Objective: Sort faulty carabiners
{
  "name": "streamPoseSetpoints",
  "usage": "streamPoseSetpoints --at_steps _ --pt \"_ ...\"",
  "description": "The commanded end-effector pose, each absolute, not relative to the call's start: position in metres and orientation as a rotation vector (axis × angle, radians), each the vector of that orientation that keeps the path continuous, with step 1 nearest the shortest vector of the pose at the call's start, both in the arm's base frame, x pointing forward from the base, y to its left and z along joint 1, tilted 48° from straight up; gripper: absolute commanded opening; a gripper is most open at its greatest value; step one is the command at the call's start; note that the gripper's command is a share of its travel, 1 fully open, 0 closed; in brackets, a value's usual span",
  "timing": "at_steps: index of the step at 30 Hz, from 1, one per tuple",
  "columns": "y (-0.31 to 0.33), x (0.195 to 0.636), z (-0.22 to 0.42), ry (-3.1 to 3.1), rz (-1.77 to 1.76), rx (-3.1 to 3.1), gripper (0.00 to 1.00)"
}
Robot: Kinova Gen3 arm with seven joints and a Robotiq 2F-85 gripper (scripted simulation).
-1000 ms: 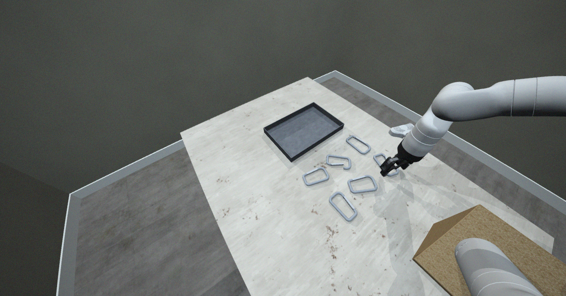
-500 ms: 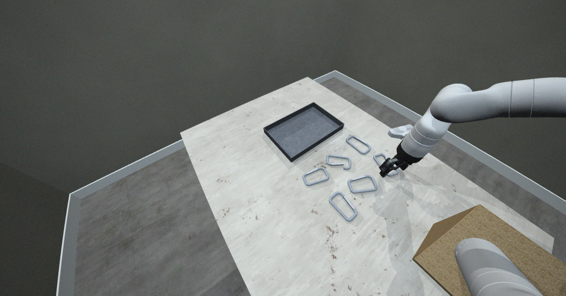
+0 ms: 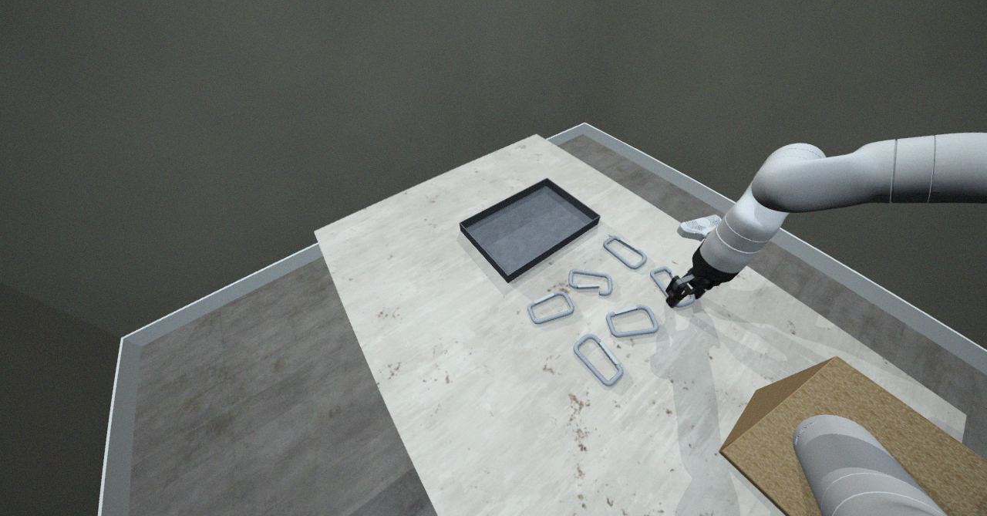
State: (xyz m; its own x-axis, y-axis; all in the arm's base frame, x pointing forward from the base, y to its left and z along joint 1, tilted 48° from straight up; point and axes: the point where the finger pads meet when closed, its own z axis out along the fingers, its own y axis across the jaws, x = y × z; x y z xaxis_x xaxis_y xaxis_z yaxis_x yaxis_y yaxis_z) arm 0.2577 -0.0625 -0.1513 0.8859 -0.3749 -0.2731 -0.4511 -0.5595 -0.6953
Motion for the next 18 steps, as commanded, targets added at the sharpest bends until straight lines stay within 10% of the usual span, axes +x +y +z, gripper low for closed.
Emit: streamPoseSetpoints --at_steps 1,18 --pt "-0.0593 0.2570 -0.1524 0.587 0.123 -2.221 0.00" --pt "-0.0632 0.2579 -0.1512 0.591 0.117 -2.225 0.00"
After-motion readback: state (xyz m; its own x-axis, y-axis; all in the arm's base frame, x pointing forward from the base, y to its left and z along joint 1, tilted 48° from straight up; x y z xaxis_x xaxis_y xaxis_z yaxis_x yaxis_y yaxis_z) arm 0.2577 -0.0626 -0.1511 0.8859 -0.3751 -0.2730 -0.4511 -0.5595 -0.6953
